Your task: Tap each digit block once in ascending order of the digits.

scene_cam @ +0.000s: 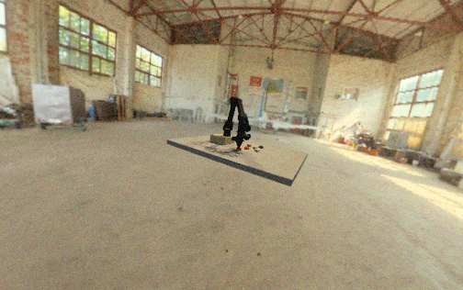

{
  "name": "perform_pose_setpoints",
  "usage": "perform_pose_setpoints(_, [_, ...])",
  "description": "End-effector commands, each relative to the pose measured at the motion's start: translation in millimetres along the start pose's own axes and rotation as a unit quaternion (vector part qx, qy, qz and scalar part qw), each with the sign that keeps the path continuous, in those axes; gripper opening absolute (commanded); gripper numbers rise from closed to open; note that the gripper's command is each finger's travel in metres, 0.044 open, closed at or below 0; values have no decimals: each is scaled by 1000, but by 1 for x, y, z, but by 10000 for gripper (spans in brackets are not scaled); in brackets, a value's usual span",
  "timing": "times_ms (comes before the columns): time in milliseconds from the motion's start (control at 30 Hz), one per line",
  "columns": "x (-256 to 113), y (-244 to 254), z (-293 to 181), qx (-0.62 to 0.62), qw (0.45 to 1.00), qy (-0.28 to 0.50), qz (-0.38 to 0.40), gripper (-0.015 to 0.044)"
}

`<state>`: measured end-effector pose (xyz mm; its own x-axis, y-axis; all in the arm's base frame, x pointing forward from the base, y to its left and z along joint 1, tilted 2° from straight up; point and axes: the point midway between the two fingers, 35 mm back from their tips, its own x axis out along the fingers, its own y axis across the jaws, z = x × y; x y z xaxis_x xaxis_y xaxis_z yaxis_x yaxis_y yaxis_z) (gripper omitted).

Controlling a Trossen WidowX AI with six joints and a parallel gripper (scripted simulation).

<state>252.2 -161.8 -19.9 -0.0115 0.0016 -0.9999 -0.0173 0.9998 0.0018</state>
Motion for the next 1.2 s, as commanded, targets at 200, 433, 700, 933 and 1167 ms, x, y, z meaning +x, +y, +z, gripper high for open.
perform_pose_setpoints(200, [-28,0,0,-3,1000,2,0,20])
perform_pose_setpoints(433, [-107,0,0,-3,1000,2,0,20])
perform_pose_setpoints(700, [-108,44,27,-3,1000,0,1,20])
perform_pose_setpoints(933, [-108,146,57,-3,1000,-2,6,20])
perform_pose_setpoints(1167, [-109,214,57,-3,1000,-1,9,20])
